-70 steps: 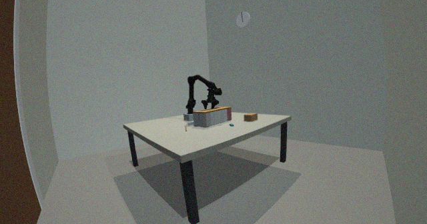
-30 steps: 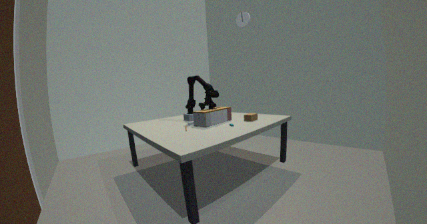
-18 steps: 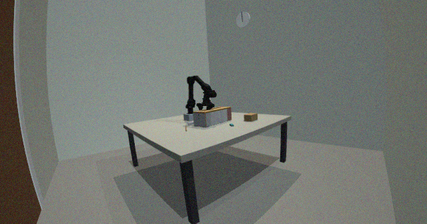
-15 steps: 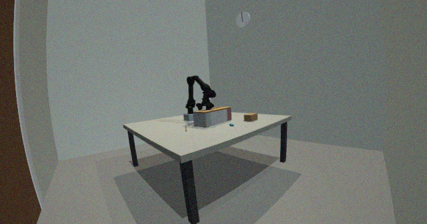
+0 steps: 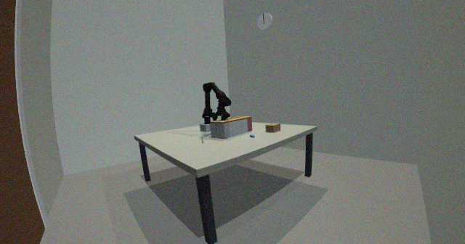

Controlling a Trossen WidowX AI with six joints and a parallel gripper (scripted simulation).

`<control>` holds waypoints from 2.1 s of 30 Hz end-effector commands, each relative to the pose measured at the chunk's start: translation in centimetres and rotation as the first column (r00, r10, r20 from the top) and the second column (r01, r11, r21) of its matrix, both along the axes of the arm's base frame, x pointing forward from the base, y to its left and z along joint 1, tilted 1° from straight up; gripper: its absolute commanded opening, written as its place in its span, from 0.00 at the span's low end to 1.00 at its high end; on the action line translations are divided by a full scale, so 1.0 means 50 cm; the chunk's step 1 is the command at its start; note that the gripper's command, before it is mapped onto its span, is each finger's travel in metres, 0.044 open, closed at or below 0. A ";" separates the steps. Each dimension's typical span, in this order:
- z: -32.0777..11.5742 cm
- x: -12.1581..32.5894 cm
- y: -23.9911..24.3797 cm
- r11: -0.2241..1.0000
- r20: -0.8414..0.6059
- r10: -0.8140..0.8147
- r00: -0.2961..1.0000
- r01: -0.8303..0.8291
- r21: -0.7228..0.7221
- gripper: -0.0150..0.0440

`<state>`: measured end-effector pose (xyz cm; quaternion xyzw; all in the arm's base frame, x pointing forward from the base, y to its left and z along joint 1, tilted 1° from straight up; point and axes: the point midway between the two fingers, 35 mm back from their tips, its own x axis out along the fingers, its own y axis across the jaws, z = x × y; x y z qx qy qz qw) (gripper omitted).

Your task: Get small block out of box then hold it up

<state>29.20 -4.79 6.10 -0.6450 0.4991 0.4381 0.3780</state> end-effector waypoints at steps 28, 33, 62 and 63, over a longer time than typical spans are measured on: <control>0.112 0.007 -0.054 1.000 -0.001 -0.002 1.000 0.002 -0.003 0.93; 0.139 0.010 -0.075 0.936 0.147 -0.351 0.925 0.343 0.078 0.74; 0.127 -0.026 -0.146 -0.885 -0.347 -0.359 -0.867 0.198 0.421 0.74; 0.127 -0.027 -0.147 -0.903 -0.360 -0.302 -0.883 0.145 0.403 0.74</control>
